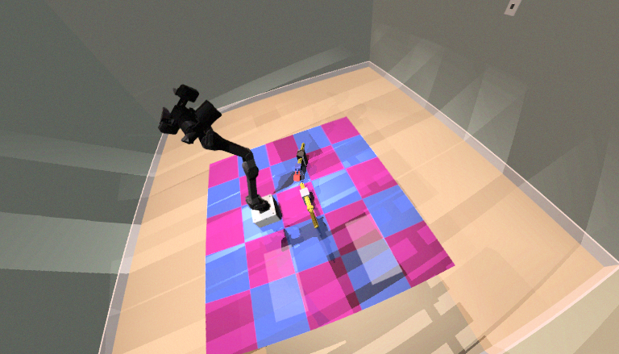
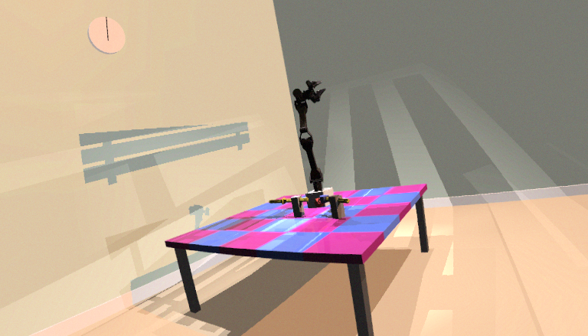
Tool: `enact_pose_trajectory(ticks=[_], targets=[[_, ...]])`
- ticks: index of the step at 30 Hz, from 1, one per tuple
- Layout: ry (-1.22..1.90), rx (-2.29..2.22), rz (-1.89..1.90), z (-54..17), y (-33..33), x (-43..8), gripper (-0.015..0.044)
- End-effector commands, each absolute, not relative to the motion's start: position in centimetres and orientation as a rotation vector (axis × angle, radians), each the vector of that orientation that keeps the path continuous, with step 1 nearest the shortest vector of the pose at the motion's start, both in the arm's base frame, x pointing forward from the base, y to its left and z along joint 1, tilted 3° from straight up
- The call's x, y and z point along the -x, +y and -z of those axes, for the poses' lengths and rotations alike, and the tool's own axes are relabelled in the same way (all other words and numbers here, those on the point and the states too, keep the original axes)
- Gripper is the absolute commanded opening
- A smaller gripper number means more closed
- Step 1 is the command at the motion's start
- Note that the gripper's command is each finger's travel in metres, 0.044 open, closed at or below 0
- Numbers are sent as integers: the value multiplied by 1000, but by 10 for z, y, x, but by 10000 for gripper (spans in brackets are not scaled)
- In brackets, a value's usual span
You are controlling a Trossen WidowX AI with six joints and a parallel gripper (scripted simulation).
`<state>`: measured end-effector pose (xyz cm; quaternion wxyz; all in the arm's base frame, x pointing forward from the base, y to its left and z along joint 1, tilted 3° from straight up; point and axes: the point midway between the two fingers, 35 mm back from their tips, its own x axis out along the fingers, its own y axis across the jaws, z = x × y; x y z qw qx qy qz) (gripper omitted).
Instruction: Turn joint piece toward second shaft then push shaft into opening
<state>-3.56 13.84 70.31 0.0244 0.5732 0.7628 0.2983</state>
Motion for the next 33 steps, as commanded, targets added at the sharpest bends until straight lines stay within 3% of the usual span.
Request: enact_pose_trajectory(ticks=[1, 23, 33], targets=[[2360, -1773, -923, -703, 138, 36, 426], [2540, -1138, -1547, -698, 47, 157, 440], [2532, -876, -1877, -693, -6, 180, 440]])
